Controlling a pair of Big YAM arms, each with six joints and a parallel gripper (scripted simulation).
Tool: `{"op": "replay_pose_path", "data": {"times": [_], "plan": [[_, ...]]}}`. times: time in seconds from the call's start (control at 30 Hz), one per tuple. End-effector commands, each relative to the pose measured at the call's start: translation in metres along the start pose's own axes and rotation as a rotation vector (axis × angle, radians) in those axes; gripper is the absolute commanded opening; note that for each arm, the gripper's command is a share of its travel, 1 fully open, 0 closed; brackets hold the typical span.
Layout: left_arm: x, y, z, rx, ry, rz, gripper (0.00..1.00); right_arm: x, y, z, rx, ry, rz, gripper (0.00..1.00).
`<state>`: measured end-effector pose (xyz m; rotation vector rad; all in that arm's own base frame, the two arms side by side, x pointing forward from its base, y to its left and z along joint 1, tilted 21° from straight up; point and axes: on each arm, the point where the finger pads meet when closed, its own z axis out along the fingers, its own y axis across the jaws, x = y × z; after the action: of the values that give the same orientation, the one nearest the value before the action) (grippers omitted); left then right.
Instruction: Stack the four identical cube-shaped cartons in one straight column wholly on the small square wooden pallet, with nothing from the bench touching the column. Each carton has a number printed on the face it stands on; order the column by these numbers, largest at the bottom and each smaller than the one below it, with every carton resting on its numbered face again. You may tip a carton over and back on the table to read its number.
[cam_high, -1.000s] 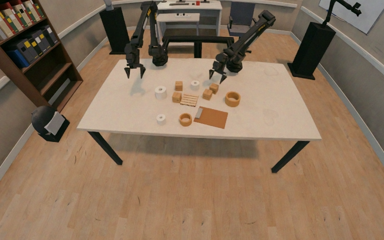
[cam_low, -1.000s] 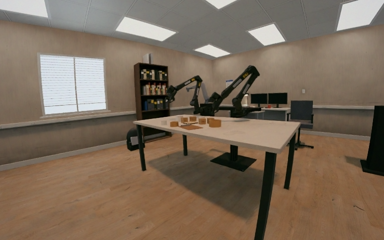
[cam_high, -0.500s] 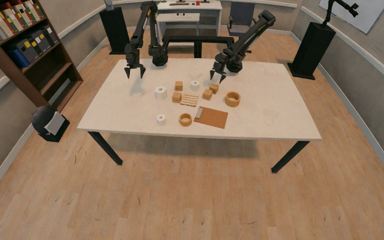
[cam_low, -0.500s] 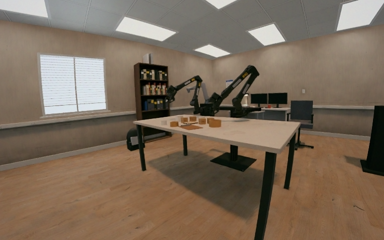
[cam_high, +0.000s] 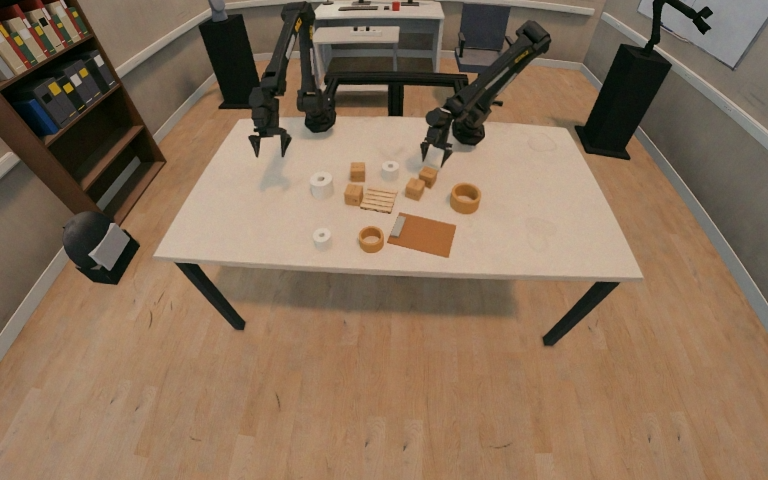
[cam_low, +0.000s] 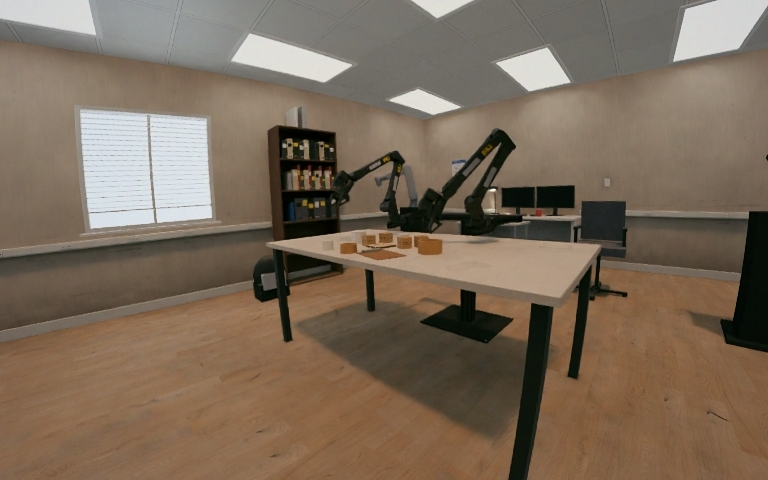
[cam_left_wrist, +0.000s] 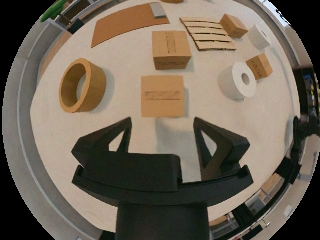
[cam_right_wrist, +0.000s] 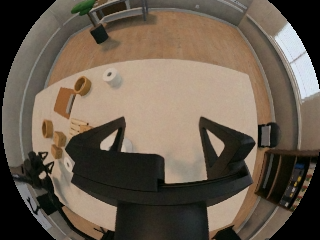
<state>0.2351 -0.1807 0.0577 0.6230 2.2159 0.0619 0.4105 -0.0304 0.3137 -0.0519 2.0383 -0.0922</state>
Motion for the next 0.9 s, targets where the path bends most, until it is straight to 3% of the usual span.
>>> {"op": "replay_pose_path", "data": {"times": [0.0, 0.1, 0.87], "plan": [[-0.005, 0.002, 0.003, -0.005, -0.007, -0.03, 0.83, -0.029, -0.003, -0.006, 0.008, -0.06, 0.012, 1.0], [-0.018, 0.0, 0.007, -0.001, -0.024, -0.033, 0.83, -0.029, -0.003, -0.006, 0.008, -0.06, 0.012, 1.0], [-0.019, 0.001, 0.04, -0.002, -0.025, -0.027, 0.83, -0.029, -0.003, -0.006, 0.008, -0.06, 0.012, 1.0]]}}
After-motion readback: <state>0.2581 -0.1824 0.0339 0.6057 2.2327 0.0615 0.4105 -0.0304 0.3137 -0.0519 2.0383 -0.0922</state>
